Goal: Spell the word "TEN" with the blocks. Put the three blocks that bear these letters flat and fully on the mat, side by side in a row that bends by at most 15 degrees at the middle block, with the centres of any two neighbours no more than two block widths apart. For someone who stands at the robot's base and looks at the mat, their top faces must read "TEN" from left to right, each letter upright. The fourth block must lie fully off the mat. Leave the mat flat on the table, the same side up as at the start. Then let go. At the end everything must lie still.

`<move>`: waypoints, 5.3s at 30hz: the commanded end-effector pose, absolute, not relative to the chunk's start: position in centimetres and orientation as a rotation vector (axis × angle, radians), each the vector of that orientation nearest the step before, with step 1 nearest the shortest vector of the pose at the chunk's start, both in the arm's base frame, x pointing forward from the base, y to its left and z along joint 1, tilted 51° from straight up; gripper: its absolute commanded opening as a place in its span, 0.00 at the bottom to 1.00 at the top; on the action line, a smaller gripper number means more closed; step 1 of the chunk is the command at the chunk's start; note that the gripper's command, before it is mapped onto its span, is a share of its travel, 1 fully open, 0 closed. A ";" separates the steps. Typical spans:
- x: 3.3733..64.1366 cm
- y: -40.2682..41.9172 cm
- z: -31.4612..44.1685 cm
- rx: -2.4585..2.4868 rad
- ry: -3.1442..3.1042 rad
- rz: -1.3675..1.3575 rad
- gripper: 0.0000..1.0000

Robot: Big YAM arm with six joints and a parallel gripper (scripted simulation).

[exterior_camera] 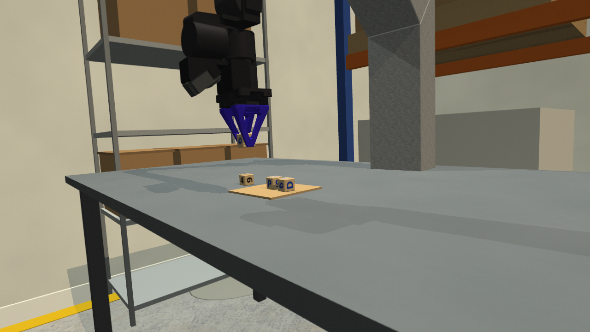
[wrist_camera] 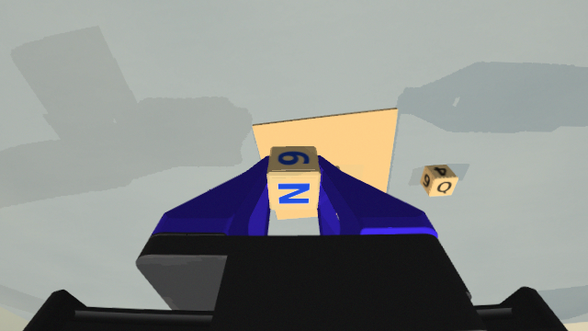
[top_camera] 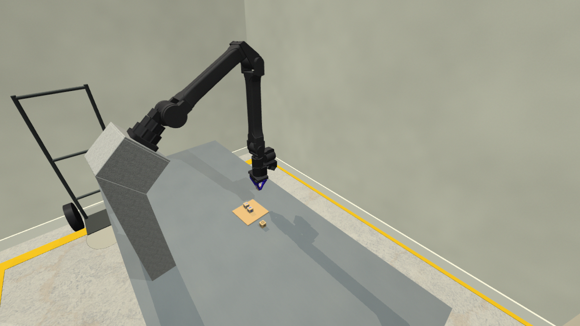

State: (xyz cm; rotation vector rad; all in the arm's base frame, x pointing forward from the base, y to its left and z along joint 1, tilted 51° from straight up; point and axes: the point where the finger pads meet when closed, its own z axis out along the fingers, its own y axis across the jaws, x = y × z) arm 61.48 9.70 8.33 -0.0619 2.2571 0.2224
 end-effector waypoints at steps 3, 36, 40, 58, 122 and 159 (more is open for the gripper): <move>60.6 6.6 5.8 0.358 2.255 0.380 0.22; 55.7 2.3 1.4 1.695 1.786 0.962 0.22; 55.8 2.4 0.7 1.703 1.797 0.956 0.22; 60.9 3.7 -2.0 1.683 1.788 0.972 0.22; 63.8 4.6 -4.1 1.679 1.793 0.970 0.22; 64.0 4.6 -3.8 1.678 1.792 0.971 0.22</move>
